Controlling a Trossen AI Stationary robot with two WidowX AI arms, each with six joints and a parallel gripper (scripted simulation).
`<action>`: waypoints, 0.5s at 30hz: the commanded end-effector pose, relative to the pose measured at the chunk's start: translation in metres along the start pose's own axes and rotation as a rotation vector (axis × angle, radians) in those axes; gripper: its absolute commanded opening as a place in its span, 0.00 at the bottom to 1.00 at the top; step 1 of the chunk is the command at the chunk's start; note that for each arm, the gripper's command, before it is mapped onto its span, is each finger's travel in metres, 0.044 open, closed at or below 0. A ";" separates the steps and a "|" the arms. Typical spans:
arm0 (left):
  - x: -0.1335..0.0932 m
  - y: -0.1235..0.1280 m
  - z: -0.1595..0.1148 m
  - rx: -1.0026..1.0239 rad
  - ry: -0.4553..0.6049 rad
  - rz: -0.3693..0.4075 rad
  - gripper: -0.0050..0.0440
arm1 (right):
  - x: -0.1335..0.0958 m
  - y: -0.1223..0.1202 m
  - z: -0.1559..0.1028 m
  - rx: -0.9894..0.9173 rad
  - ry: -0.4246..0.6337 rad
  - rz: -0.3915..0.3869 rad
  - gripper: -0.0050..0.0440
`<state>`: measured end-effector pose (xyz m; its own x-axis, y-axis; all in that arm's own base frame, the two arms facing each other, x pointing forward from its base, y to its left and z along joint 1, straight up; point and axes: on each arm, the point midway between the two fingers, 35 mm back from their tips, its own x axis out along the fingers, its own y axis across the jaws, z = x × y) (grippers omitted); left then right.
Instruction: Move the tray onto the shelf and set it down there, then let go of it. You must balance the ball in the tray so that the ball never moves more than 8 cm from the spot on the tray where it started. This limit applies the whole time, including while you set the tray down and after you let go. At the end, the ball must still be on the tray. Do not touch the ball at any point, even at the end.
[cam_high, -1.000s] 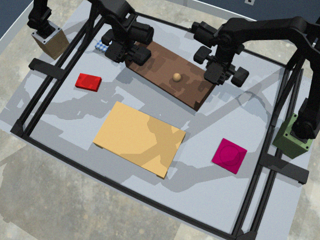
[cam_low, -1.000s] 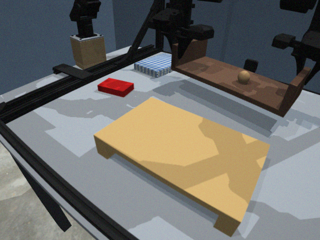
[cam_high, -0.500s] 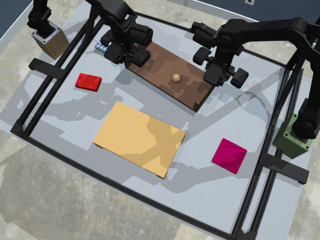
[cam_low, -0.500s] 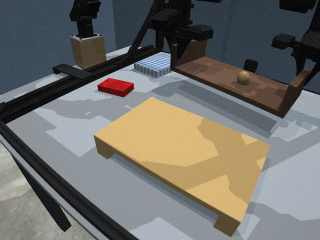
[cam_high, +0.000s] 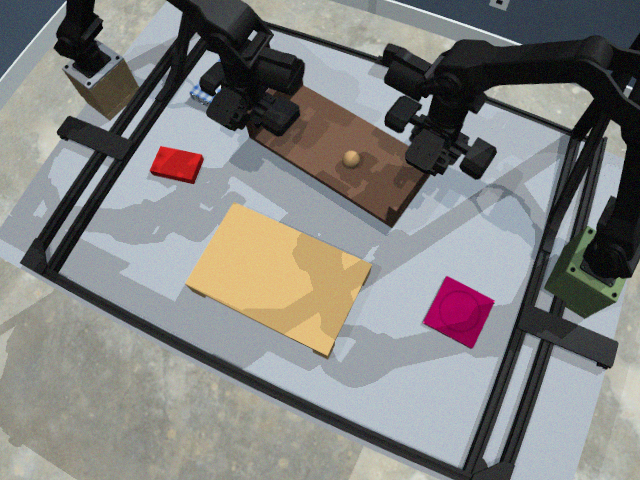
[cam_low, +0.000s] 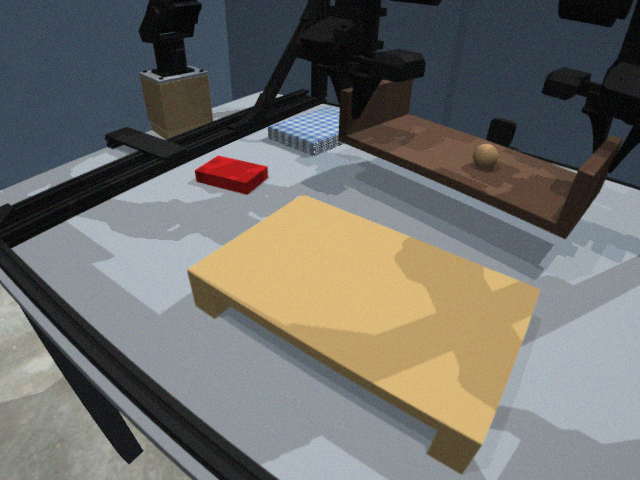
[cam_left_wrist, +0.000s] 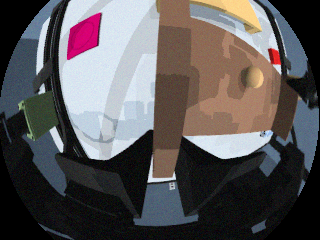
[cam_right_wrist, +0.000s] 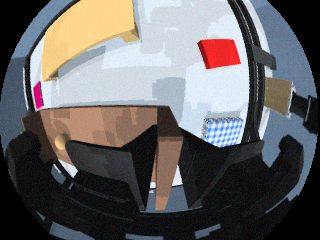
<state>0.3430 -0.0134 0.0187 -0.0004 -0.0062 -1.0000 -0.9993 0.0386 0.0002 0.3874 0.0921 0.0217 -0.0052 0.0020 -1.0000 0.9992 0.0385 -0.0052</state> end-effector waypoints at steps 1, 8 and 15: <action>-0.002 0.001 0.003 0.002 0.009 -0.005 0.14 | -0.002 0.000 0.002 0.002 0.013 0.001 0.14; -0.001 0.001 0.006 0.002 -0.010 -0.002 0.14 | -0.003 0.001 0.005 0.002 -0.006 0.003 0.14; -0.002 0.001 0.007 0.002 0.000 -0.003 0.14 | -0.003 0.001 0.006 0.002 0.004 0.002 0.14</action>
<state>0.3421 -0.0077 0.0186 -0.0019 0.0017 -1.0000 -0.9993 0.0386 0.0020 0.3887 0.0865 0.0220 -0.0029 -0.0057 -1.0000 0.9993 0.0386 -0.0031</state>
